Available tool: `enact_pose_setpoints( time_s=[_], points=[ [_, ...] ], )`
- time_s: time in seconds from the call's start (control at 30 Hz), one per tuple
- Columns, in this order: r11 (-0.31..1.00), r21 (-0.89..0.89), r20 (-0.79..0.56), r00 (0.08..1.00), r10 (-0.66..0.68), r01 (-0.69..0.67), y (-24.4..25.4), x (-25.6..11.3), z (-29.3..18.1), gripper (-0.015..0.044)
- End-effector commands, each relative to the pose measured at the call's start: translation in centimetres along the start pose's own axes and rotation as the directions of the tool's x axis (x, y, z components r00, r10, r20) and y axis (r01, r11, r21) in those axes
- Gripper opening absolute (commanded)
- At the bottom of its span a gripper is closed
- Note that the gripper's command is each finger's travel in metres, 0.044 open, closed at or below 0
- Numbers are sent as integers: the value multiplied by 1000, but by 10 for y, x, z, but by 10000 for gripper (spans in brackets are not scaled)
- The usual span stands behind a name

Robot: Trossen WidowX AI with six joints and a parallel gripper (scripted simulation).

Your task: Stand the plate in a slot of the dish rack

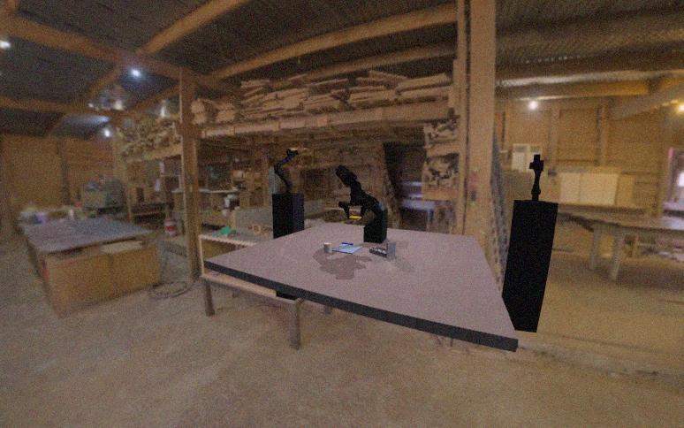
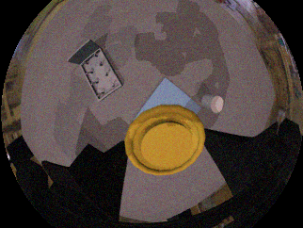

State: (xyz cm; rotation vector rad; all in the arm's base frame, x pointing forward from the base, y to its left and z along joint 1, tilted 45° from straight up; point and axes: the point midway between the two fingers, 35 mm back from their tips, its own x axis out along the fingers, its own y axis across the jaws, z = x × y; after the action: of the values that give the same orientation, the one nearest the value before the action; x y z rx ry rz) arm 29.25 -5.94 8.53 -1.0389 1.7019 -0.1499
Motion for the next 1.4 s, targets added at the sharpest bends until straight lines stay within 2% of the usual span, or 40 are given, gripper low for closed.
enact_pose_setpoints(
  time_s=[0.0, 0.3, 0.6, 1.0, 1.37],
  points=[
    [987, -158, -7, 1000, 7, -8, 10, 3, 2, 0],
    [891, -454, -6, 1000, 7, -9, 23, 3, 6, 0],
    [709, -705, -5, 1000, 7, -9, 35, 3, 10, 0],
    [363, -932, -6, 1000, 6, -8, 52, 4, 13, 0],
    [-9, -1000, -7, 1000, 4, -7, 68, 4, 15, 0]
  ],
)
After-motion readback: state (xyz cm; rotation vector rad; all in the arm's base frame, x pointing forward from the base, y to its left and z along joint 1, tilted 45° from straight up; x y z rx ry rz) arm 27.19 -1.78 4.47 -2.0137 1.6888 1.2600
